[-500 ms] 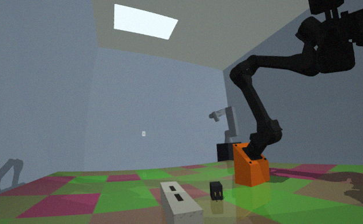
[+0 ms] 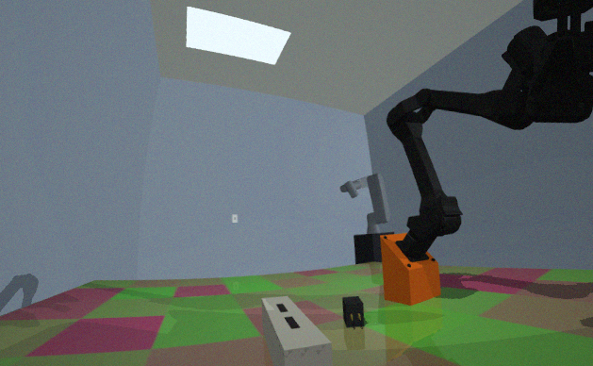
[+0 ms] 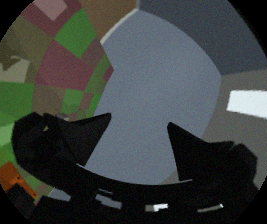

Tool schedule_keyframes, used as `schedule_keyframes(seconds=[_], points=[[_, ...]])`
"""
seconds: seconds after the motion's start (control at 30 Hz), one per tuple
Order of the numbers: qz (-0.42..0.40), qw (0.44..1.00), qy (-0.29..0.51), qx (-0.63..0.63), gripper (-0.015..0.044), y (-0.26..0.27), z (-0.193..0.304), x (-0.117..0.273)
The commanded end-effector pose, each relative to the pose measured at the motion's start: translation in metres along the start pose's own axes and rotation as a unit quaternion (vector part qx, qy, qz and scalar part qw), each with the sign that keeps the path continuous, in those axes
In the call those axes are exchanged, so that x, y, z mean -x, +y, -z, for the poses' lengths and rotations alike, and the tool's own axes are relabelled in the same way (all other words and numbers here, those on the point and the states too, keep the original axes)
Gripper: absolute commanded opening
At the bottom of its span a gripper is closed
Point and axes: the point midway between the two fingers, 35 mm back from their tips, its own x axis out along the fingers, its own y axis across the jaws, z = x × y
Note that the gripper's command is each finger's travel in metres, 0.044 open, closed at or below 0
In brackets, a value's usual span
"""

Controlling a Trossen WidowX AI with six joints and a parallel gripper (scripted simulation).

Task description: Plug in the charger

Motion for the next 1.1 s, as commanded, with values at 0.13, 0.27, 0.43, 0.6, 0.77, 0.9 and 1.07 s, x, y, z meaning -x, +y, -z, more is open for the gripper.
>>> schedule_keyframes(seconds=[0.13, 0.27, 0.43, 0.6, 0.77, 0.9, 1.07], points=[[0.022, 0.998, -0.015, 0.050, 0.0440, 0.012, -0.018, -0.009], [0.029, 0.996, -0.022, 0.076, 0.0440, 0.019, -0.025, -0.015], [0.033, 0.993, -0.031, 0.107, 0.0440, 0.031, -0.033, -0.023], [0.030, 0.988, -0.037, 0.145, 0.0440, 0.044, -0.039, -0.033], [0.020, 0.982, -0.042, 0.184, 0.0440, 0.059, -0.043, -0.043], [0.009, 0.976, -0.045, 0.214, 0.0440, 0.073, -0.044, -0.052], [-0.010, 0.967, -0.049, 0.249, 0.0440, 0.091, -0.043, -0.064]])
